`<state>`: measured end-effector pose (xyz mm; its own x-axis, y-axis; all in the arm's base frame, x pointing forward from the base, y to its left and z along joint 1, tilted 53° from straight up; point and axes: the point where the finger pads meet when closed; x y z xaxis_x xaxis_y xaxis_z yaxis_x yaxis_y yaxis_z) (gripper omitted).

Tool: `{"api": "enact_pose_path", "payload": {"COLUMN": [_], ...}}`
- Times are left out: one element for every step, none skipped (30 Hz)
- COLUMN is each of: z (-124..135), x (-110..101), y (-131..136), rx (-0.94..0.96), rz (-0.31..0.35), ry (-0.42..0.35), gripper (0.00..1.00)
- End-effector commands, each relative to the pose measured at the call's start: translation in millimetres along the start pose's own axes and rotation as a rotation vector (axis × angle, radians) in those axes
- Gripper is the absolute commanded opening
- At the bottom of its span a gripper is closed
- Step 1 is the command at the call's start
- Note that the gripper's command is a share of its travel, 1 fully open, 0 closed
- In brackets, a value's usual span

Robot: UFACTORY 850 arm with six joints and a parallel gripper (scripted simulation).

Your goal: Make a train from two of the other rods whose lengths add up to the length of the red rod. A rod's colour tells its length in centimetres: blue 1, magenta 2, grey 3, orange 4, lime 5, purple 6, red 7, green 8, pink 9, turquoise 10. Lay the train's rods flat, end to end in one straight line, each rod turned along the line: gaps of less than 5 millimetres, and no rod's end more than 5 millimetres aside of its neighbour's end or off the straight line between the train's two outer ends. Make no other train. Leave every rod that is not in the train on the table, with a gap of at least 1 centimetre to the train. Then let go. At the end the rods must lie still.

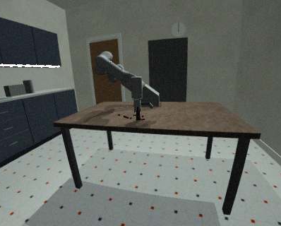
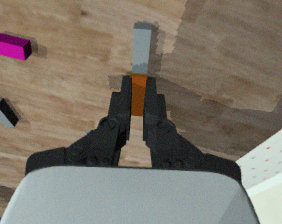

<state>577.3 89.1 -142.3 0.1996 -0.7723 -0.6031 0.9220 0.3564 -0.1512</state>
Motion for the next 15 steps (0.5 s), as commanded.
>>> {"api": "enact_pose_path", "payload": {"z": [0.1, 0.1, 0.1, 0.1, 0.1, 0.1, 0.1, 0.1, 0.1, 0.1, 0.1, 0.1, 0.1, 0.1, 0.1], "x": [-0.9, -0.9, -0.9, -0.9, -0.9, -0.9, -0.9, -0.9, -0.9, -0.9, -0.9, -0.9, -0.9, -0.9, -0.9], "y": [0.8, 0.8, 0.8, 0.8, 0.8, 0.8, 0.8, 0.8, 0.8, 0.8, 0.8, 0.8, 0.8, 0.8, 0.8], "rx": [0.001, 0.001, 0.001, 0.001, 0.001, 0.001, 0.001, 0.001, 0.001, 0.001, 0.001, 0.001, 0.001, 0.001, 0.001], "rz": [0.002, 0.002, 0.002, 0.002, 0.002, 0.002, 0.002, 0.002, 0.002, 0.002, 0.002, 0.002, 0.002, 0.002, 0.002], "ry": [0.0, 0.0, 0.0, 0.0, 0.0, 0.0, 0.0, 0.0, 0.0, 0.0, 0.0, 0.0, 0.0, 0.0, 0.0], "gripper": [0.04, 0.04, 0.04, 0.04, 0.04, 0.04, 0.04, 0.04, 0.04, 0.04, 0.04, 0.04, 0.04, 0.08, 0.08]}}
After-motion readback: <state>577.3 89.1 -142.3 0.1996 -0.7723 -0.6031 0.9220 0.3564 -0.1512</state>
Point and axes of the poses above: the point where the finger pads meet when closed, its own x axis out along the fingers, its own y axis across the jaws, z = x × y, and after that the axes turned 1 degree about -x, right-handed
